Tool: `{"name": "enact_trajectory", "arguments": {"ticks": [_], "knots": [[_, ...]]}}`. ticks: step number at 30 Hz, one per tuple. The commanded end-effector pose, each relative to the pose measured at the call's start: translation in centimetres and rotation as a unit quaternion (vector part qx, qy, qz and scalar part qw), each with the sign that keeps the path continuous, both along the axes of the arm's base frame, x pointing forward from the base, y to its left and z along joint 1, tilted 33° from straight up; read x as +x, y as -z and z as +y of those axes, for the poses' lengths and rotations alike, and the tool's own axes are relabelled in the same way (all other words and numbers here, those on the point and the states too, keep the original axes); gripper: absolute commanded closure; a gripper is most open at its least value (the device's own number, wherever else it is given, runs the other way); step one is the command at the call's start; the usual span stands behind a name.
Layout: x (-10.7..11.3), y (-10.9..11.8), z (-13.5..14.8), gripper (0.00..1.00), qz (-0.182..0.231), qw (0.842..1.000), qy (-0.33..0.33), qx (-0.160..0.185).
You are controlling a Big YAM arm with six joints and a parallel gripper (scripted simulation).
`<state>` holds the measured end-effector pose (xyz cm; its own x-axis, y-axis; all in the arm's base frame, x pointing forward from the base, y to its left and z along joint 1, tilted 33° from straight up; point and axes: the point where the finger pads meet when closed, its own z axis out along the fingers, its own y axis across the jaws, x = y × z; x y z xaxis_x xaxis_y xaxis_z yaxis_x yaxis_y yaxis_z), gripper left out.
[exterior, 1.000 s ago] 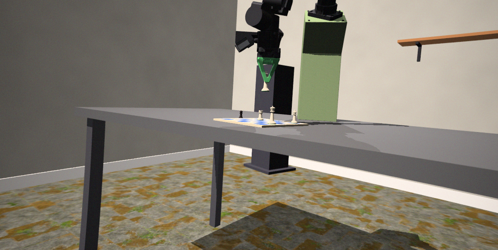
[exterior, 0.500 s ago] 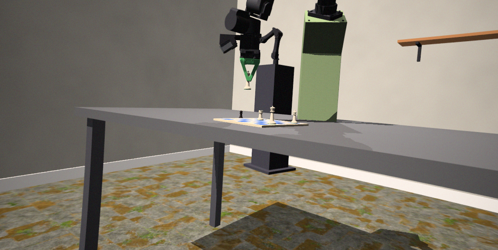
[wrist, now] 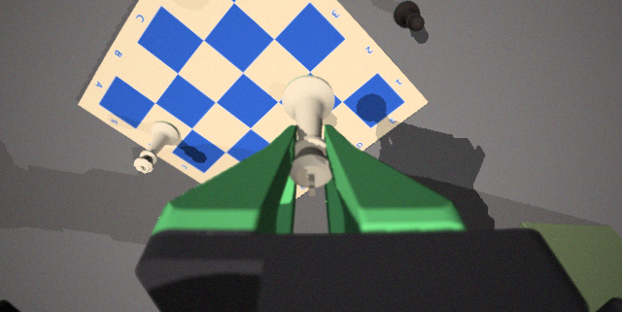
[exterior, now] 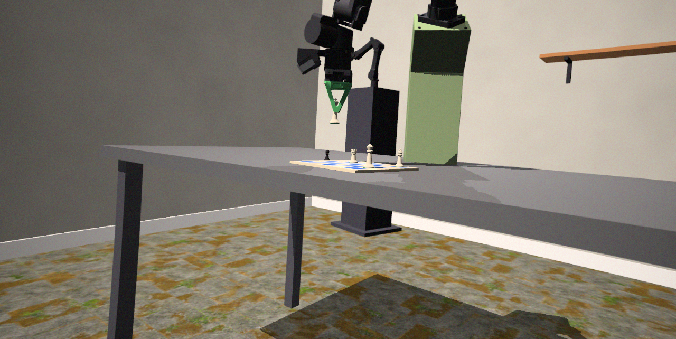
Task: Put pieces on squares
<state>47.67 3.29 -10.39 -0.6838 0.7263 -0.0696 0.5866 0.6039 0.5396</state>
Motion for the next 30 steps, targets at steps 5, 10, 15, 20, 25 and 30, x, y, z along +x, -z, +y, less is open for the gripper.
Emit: {"name": "enact_trajectory", "arguments": {"ticks": [5,10,15,20,25,30], "knots": [[1.2,2.5,1.4,1.00,0.001,1.000,-0.002,0.000],[1.9,3.8,1.9,1.00,0.001,1.000,-0.002,0.000],[2.9,5.8,2.7,1.00,0.001,1.000,-0.002,0.000],[3.7,7.3,3.3,1.00,0.001,1.000,-0.002,0.001],[3.9,7.9,3.2,1.00,0.004,1.000,0.001,0.001],[4.6,6.6,3.1,1.00,-0.009,1.000,0.002,0.002]]}}
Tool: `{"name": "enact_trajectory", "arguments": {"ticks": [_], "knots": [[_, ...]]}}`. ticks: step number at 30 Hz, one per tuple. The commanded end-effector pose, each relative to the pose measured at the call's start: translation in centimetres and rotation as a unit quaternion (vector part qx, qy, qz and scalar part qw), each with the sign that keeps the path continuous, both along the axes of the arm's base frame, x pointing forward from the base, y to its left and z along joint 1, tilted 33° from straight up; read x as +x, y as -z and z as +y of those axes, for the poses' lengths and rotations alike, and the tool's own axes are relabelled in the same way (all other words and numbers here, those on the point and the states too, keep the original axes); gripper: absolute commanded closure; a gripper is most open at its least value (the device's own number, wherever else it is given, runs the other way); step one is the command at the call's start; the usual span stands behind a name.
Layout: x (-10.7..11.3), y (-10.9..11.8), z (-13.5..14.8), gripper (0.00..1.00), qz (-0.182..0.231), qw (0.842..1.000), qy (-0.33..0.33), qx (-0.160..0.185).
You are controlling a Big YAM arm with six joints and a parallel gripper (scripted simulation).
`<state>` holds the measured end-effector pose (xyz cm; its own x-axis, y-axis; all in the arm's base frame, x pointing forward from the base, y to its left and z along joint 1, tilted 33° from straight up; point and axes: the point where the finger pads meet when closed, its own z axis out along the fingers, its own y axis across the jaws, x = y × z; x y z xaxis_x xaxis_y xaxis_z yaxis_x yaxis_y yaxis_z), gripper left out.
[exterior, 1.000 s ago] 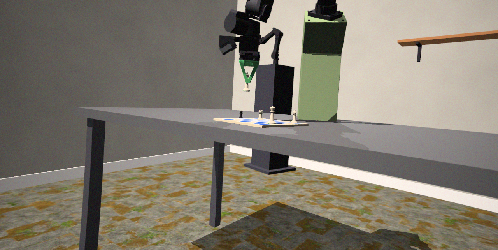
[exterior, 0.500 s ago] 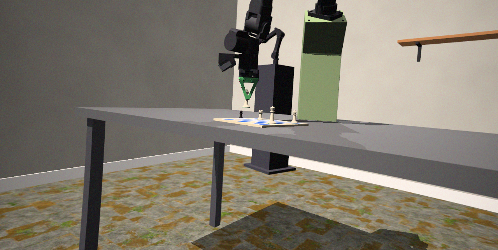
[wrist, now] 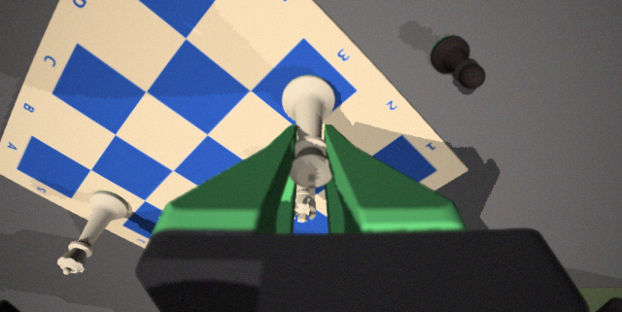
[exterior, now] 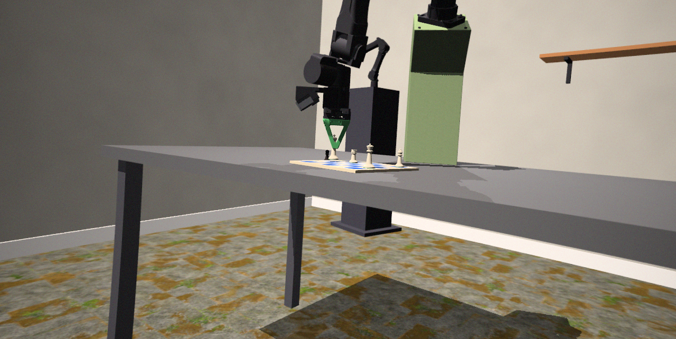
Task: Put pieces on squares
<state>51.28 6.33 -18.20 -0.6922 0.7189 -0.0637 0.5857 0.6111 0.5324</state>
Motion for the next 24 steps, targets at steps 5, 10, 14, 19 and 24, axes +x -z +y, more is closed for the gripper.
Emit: {"name": "enact_trajectory", "arguments": {"ticks": [5,10,14,19,24], "knots": [[0.15,-0.02,0.03,1.00,0.000,1.000,0.008,0.002],[0.15,-0.02,0.03,1.00,0.000,1.000,0.008,0.002],[0.15,-0.02,0.03,1.00,0.000,1.000,0.008,0.002],[0.15,-0.02,0.03,1.00,0.000,1.000,0.008,0.002],[0.15,-0.02,0.03,1.00,0.000,1.000,0.008,0.002]]}}
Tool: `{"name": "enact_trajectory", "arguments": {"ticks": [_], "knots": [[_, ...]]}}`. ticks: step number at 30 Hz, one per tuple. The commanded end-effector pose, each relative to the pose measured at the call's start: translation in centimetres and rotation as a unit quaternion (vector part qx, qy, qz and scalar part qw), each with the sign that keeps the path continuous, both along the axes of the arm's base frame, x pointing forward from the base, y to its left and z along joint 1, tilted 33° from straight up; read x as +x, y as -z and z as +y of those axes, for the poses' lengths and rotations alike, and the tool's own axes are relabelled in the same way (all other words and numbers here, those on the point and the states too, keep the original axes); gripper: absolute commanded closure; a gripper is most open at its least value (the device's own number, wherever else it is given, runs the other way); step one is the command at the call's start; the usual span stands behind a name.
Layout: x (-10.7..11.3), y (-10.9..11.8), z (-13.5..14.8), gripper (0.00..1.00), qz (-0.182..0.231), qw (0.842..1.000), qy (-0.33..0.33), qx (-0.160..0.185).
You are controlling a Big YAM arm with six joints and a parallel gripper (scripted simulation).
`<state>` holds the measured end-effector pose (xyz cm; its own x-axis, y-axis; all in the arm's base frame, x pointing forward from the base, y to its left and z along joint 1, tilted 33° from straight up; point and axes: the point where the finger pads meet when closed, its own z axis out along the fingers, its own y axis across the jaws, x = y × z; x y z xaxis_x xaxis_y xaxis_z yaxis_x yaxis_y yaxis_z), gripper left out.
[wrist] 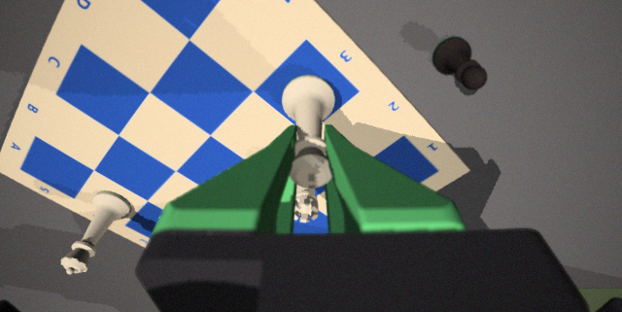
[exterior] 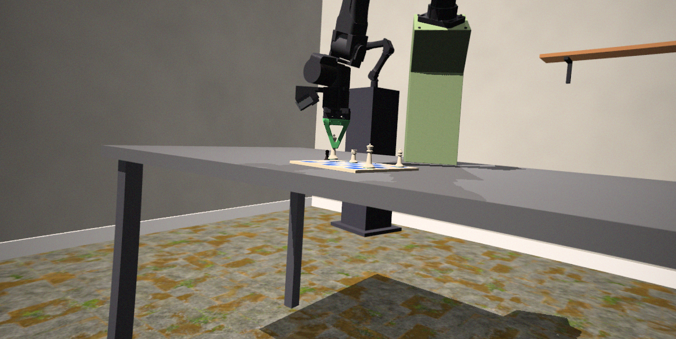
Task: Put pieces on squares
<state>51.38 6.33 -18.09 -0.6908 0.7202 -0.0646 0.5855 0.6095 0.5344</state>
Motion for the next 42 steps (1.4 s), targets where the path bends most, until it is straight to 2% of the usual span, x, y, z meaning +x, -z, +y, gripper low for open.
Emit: {"name": "enact_trajectory", "arguments": {"ticks": [1,42], "knots": [[0.06,0.09,0.02,1.00,0.001,1.000,0.007,0.002],[0.33,-0.35,0.31,1.00,0.001,1.000,0.006,0.002]]}}
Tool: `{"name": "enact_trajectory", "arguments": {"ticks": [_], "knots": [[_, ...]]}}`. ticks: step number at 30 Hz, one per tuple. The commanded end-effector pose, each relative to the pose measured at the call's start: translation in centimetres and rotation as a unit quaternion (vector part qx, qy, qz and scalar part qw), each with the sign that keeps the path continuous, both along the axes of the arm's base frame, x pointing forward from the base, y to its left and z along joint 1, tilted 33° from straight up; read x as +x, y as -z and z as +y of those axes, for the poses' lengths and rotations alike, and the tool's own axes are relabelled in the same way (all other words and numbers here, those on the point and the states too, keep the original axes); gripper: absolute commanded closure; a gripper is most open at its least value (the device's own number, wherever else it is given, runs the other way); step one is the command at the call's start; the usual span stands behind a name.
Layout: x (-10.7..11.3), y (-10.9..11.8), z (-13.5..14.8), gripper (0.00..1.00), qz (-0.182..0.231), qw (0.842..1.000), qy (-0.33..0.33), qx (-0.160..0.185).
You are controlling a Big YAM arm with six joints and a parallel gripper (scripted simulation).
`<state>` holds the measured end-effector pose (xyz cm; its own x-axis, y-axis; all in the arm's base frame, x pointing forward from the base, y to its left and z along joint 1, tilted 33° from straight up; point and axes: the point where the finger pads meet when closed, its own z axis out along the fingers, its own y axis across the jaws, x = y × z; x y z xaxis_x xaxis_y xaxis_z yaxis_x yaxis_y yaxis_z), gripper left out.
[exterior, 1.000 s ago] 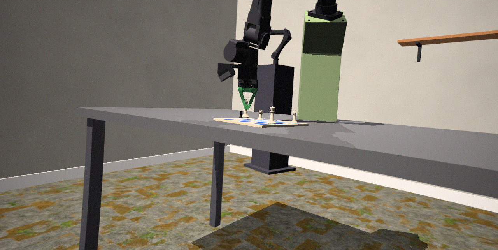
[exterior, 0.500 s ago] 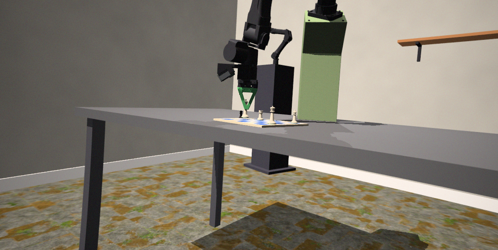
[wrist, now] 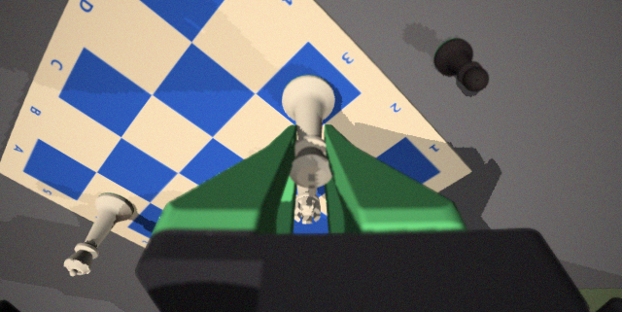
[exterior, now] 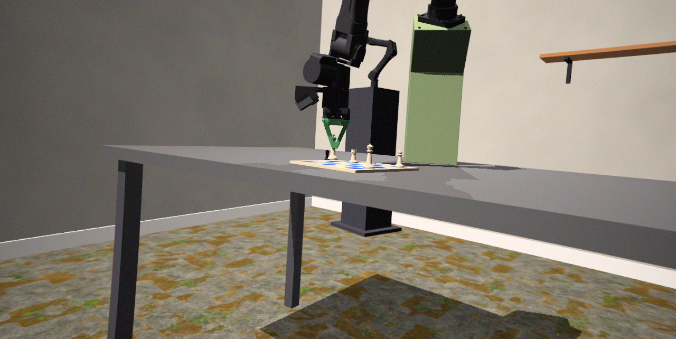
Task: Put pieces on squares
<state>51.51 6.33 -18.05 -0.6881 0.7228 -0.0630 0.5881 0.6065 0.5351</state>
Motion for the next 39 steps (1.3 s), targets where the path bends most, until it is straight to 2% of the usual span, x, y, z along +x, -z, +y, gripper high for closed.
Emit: {"name": "enact_trajectory", "arguments": {"ticks": [1,39], "knots": [[0.20,-0.31,0.31,1.00,0.001,1.000,0.004,0.001],[0.43,-0.60,0.51,1.00,-0.002,1.000,0.003,0.001]]}}
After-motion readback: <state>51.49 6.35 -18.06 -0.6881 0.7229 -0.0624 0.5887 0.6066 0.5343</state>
